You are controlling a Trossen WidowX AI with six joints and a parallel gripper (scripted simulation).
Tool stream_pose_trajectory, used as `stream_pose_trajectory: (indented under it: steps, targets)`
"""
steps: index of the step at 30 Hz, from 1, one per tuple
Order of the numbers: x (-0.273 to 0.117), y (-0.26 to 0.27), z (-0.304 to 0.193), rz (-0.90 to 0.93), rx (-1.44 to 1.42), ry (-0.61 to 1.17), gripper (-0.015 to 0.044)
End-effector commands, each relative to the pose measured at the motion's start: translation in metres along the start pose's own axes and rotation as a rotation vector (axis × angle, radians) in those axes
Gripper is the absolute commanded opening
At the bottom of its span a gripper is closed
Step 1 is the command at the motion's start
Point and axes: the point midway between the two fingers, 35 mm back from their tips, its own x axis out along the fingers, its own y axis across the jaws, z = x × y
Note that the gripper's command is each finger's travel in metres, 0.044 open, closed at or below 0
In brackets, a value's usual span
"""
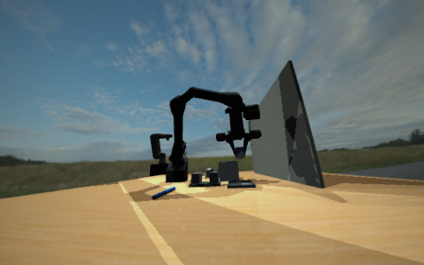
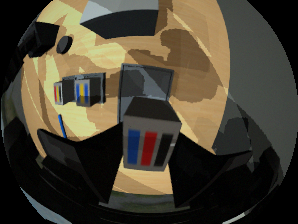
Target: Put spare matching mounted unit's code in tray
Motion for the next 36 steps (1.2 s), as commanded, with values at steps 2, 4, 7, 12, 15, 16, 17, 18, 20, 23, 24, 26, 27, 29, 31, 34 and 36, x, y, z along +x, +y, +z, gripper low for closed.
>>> stream_pose_trajectory:
  steps: [2,4,7,12,15,16,17,18,20,23,24,26,27,29,31,34,36]
  targets:
    - [0.005,0.0,0.001,0.001,-0.006,-0.004,0.0]
    - [0.007,0.0,0.001,0.001,-0.006,-0.004,0.0]
    - [0.009,0.0,0.001,0.001,-0.006,-0.004,0.0]
    - [0.013,0.0,0.001,0.001,-0.006,-0.004,0.0]
    - [0.016,0.0,0.001,0.001,-0.006,-0.004,0.0]
    - [0.017,0.0,0.001,0.001,-0.006,-0.004,0.0]
    - [0.017,0.0,0.001,0.001,-0.006,-0.004,0.0]
    - [0.018,0.0,0.001,0.001,-0.006,-0.004,0.0]
    - [0.02,0.0,0.001,0.001,-0.006,-0.004,0.0]
    - [0.022,0.0,0.001,0.001,-0.006,-0.004,0.0]
    - [0.023,0.0,0.001,0.001,-0.006,-0.003,0.0]
    - [0.025,0.0,0.001,0.001,-0.006,-0.003,0.0]
    - [0.026,0.0,0.001,0.001,-0.006,-0.003,0.0]
    - [0.027,0.0,0.001,0.001,-0.006,-0.003,0.0]
    - [0.029,0.0,0.001,0.001,-0.006,-0.003,0.0]
    - [0.031,0.0,0.001,0.0,-0.006,-0.003,0.0]
    - [0.033,0.0,0.001,0.0,-0.005,-0.003,0.0]
